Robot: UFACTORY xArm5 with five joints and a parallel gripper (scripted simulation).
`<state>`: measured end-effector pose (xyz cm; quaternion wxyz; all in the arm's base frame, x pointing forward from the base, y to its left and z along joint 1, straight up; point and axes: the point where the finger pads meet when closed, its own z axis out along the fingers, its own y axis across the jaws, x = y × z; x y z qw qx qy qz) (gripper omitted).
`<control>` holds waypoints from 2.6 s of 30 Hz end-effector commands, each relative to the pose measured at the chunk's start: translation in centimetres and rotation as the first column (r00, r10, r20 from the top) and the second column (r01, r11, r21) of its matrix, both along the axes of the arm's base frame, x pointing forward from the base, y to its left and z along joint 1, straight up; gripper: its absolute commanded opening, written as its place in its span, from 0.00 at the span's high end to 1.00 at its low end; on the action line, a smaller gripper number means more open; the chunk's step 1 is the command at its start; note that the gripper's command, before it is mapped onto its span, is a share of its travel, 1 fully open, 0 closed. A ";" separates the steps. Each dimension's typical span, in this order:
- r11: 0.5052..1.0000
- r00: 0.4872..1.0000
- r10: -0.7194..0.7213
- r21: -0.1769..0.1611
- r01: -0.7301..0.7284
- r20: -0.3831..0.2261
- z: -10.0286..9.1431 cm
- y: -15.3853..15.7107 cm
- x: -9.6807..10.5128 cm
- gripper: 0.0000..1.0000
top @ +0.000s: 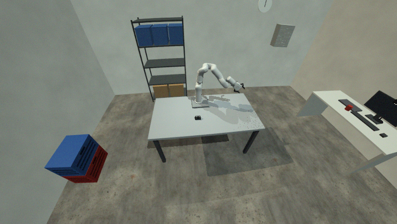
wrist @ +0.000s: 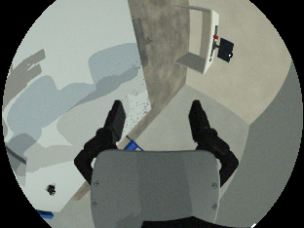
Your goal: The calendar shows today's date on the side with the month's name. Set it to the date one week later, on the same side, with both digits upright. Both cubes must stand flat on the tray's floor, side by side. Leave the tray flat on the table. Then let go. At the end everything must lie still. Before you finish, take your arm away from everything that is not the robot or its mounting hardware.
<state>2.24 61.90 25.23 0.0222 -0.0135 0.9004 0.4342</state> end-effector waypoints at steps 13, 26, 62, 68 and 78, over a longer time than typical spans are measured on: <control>0.946 0.960 -0.281 -0.169 0.277 -0.001 -3.1 -6.8 16.4 0.00; 0.735 0.795 -0.606 -0.386 0.558 -0.006 -6.7 -21.2 30.6 0.00; 0.109 0.138 -0.990 -0.767 0.632 -0.027 -12.5 -59.1 34.0 0.00; 0.085 0.101 -0.994 -0.781 0.618 -0.028 -12.7 -60.5 33.3 0.00; 0.085 0.101 -0.995 -0.781 0.618 -0.028 -12.7 -60.5 33.3 0.00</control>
